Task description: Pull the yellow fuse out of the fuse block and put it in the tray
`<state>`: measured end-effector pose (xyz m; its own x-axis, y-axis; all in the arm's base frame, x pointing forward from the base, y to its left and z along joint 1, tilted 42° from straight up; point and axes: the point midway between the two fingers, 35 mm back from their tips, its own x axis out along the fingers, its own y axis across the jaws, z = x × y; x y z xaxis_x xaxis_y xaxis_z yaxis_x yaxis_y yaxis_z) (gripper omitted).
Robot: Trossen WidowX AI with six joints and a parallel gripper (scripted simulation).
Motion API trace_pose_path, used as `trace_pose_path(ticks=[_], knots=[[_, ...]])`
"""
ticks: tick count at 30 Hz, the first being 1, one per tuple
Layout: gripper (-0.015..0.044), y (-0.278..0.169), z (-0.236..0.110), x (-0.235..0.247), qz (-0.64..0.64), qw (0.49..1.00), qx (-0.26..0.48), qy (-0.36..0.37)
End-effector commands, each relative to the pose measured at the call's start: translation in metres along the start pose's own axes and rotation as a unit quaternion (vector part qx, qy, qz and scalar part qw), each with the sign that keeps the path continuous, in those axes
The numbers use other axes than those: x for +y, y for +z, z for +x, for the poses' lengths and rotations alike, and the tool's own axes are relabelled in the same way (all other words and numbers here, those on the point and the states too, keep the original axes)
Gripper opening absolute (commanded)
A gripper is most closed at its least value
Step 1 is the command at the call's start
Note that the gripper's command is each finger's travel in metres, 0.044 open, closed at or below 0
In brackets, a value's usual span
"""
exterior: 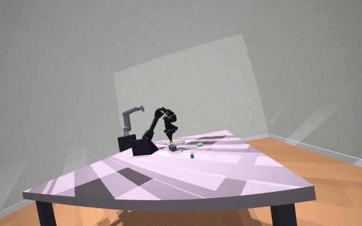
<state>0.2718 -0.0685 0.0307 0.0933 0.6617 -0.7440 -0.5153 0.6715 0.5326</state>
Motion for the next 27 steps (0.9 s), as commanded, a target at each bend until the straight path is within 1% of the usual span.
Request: trace_pose_path(ticks=[1,7,9,18,27], knots=[[0.0,0.001,-0.008,-0.001,-0.005,1.0,0.001,-0.003],[0.0,0.002,-0.012,0.0,-0.005,1.0,0.001,-0.004],[0.0,0.009,-0.012,0.005,-0.004,1.0,0.002,-0.005],[0.0,0.053,-0.012,0.049,-0.003,1.0,0.006,-0.013],[0.0,0.087,-0.011,0.104,-0.004,1.0,0.004,-0.012]])
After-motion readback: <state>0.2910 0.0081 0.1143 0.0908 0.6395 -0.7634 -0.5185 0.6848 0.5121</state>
